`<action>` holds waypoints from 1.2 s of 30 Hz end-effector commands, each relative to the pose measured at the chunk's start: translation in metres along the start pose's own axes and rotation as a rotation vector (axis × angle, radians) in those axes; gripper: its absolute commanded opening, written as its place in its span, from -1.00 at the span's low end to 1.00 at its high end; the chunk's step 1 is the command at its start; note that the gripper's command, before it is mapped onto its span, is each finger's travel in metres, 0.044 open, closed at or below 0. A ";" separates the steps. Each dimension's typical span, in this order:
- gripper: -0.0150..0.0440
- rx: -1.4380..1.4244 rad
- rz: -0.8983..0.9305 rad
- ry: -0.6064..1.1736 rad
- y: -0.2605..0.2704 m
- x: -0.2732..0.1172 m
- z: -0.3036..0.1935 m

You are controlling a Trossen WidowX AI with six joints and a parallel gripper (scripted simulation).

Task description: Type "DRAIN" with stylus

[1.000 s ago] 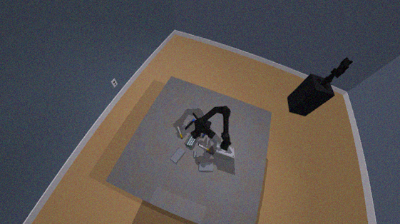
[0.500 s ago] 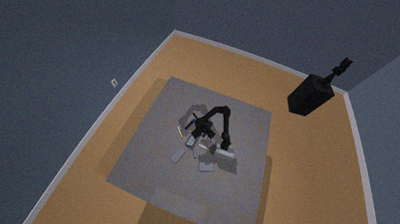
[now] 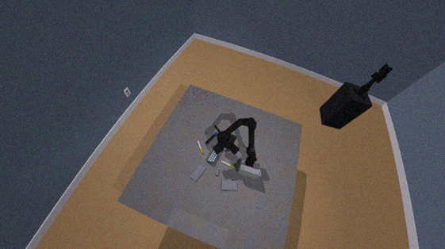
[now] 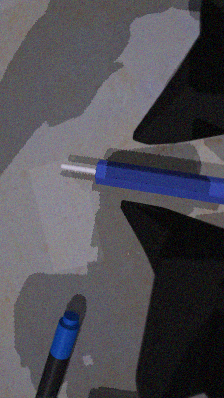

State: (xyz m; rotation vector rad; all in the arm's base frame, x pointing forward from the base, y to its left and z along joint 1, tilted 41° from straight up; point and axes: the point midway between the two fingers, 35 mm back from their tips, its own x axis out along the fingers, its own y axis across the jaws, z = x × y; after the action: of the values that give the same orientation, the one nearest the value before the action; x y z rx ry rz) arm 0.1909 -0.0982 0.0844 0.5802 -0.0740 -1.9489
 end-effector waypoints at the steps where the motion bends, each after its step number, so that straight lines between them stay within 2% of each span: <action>1: 0.02 -0.011 -0.001 -0.008 -0.001 0.004 -0.001; 36: 0.02 -0.011 -0.001 -0.008 -0.002 0.021 -0.011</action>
State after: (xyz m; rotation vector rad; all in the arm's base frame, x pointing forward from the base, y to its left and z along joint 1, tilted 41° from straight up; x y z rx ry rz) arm 0.1889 -0.1116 0.0694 0.5815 -0.0765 -1.9485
